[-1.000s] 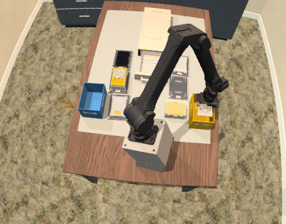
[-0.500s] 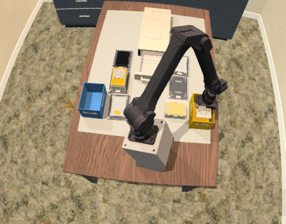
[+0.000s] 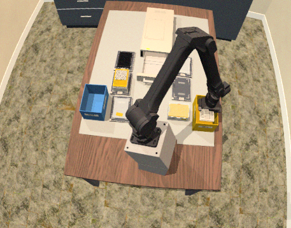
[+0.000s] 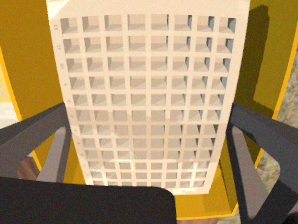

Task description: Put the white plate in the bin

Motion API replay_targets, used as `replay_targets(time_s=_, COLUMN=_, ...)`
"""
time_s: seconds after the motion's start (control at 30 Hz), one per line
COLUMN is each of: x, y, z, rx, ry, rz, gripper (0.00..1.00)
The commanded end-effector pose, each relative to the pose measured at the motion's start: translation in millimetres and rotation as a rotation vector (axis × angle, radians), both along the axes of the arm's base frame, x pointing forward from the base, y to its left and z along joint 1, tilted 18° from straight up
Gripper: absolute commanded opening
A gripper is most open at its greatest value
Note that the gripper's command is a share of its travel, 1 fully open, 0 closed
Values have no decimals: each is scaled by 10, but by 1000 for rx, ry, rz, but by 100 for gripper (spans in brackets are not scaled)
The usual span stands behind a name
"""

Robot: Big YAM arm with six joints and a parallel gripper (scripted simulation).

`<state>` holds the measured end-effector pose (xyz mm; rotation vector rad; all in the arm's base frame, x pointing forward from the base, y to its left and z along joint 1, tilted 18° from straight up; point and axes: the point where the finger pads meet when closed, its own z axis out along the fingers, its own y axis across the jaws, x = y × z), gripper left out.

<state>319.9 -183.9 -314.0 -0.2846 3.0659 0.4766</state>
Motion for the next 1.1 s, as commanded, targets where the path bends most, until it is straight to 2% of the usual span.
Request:
replay_targets(time_s=0.0, x=116, y=7, z=-75, rx=-6, ry=-13, rz=10, gripper=0)
replay_targets(time_s=1.07, x=132, y=-4, z=-56, rx=-8, ry=-16, rz=10, gripper=0)
